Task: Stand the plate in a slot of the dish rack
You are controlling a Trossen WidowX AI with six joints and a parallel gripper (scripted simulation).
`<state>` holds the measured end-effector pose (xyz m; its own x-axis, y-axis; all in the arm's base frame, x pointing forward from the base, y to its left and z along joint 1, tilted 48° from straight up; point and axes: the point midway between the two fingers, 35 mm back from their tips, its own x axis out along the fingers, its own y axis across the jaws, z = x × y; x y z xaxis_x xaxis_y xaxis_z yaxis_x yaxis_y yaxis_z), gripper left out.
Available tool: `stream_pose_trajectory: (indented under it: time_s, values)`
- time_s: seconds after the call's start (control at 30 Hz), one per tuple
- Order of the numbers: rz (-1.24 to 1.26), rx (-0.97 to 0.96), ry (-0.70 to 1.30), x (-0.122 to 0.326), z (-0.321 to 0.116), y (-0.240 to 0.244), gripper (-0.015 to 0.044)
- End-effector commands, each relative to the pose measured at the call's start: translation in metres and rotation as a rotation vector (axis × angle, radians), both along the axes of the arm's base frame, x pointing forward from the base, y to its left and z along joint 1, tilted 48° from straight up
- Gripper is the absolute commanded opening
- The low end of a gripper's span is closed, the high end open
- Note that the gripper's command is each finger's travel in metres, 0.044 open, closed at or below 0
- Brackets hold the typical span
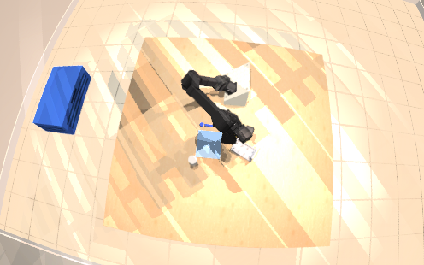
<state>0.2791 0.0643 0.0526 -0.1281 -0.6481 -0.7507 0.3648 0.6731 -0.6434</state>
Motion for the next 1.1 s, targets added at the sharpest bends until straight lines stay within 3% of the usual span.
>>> stream_pose_trajectory:
  time_s: [0.0,0.53,1.07]
  values:
    - [0.021,0.082,0.068,-0.003,-0.007,-0.008,0.0000]
    - [0.173,0.405,0.255,-0.011,-0.036,-0.030,0.0000]
    - [0.425,0.717,0.293,-0.014,-0.058,-0.047,0.0000]
